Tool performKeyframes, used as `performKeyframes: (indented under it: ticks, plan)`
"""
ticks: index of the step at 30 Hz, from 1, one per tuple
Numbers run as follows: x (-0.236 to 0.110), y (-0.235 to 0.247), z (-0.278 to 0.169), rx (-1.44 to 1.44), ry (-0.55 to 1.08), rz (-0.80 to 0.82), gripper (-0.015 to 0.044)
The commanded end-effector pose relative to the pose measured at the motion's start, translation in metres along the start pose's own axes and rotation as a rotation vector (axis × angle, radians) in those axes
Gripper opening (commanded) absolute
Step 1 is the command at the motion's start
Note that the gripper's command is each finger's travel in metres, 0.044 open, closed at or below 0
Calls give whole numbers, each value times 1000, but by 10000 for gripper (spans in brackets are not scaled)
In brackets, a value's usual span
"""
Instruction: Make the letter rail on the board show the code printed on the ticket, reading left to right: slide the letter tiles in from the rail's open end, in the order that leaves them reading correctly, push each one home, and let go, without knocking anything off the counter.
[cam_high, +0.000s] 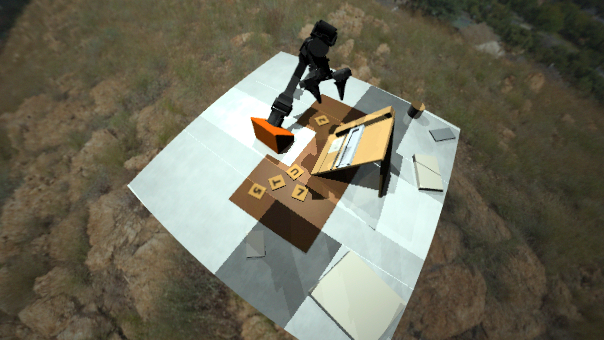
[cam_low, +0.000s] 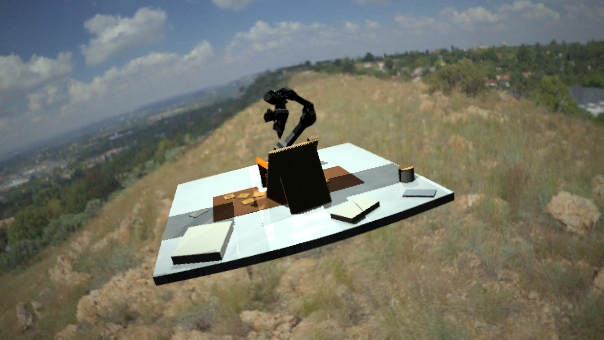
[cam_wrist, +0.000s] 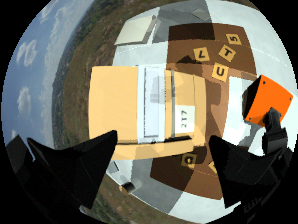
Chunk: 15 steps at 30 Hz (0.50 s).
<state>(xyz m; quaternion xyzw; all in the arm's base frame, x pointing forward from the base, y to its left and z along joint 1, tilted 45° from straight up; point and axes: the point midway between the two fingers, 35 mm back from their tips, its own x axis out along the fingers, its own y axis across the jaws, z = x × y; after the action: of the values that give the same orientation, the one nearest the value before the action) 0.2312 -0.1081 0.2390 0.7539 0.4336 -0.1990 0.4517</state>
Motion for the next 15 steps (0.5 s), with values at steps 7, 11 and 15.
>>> performKeyframes:
  ticks: [7,11,15]
  plan:
    - [-2,-2,32,5,-3,-4,440]
    - [-2,-2,32,5,-3,-4,440]
    - [-2,-2,32,5,-3,-4,440]
